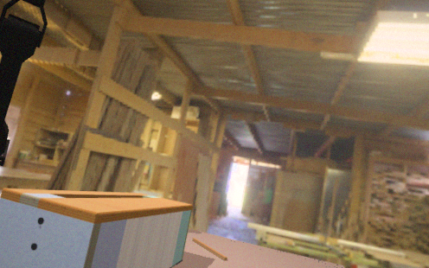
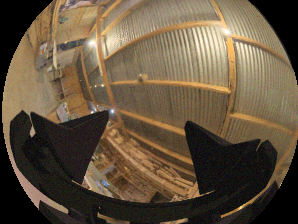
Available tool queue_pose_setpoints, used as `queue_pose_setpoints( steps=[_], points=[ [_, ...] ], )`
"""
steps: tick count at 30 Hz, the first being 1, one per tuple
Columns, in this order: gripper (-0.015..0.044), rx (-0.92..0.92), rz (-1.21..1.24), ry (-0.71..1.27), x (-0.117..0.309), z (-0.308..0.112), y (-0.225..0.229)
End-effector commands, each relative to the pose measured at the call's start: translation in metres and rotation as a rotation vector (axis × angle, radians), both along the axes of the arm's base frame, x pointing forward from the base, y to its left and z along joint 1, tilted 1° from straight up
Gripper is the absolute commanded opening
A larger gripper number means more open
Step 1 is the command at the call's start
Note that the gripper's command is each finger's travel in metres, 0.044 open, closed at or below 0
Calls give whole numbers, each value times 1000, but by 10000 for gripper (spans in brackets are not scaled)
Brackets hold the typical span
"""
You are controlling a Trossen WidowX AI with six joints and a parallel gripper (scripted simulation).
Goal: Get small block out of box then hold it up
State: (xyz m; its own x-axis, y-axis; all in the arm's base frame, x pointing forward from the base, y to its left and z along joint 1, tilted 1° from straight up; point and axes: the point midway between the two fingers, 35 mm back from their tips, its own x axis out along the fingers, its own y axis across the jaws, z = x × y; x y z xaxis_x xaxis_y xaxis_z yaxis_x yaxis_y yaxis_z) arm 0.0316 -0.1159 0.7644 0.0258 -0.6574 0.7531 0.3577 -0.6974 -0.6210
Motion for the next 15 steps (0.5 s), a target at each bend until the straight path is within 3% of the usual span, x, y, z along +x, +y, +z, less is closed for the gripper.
queue_pose_setpoints(
  steps=[1, 15],
  points=[
    [400, -5, -7, -2, -2, 1, 1],
    [400, -366, -587, -136, -126, 16, 128]
  ],
)
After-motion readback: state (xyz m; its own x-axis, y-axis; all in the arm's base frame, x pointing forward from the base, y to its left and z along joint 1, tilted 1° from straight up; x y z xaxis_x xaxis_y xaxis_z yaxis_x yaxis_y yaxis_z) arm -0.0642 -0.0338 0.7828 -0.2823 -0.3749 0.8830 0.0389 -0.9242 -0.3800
